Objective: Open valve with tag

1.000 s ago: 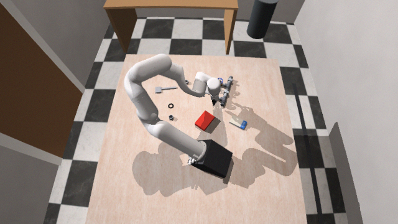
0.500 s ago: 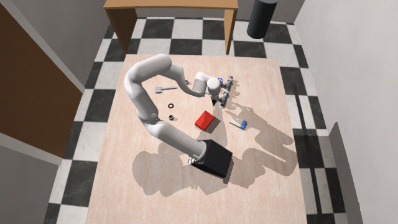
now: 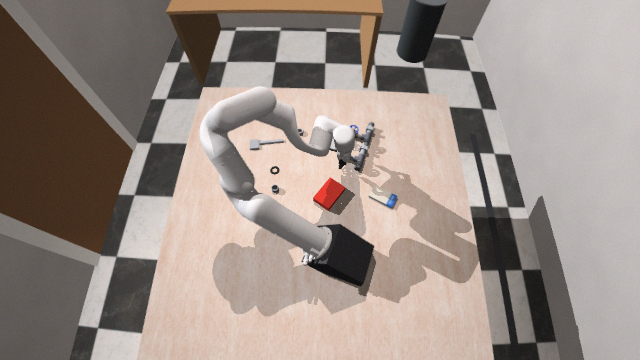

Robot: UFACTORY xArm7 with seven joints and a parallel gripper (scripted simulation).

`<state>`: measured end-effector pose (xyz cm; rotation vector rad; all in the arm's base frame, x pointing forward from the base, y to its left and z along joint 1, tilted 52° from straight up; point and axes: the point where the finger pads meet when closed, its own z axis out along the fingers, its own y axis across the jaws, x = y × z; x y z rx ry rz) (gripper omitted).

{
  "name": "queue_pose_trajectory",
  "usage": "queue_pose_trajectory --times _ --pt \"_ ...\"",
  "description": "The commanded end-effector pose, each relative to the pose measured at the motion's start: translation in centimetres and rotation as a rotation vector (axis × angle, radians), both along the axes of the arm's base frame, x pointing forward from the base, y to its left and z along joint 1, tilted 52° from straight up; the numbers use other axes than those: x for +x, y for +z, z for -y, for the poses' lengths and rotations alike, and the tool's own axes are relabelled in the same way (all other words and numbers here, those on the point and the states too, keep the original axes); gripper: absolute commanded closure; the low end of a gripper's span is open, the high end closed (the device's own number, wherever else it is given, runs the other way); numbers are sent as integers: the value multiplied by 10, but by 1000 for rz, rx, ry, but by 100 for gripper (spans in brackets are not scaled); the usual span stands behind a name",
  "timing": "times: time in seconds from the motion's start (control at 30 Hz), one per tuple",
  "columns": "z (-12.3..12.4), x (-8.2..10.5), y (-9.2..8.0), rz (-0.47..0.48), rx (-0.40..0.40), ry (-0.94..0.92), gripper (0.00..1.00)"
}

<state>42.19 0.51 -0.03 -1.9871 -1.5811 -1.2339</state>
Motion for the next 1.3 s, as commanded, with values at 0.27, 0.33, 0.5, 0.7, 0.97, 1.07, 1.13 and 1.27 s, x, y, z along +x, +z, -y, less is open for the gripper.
queue_pose_trajectory --times 0.27,0.33,0.5,0.7,0.97,1.07,1.13,1.27 --pt "2 1 0 -422 259 -359 0" --pt "2 1 0 -455 280 -388 0" --pt "2 1 0 -627 393 -540 0" --pt "2 1 0 -819 524 -712 0" --pt "2 1 0 -1075 698 -937 0" --pt "2 1 0 -1150 752 -1004 0" --pt "2 1 0 -1215 796 -1059 0" --pt "2 1 0 -1345 885 -1170 0"
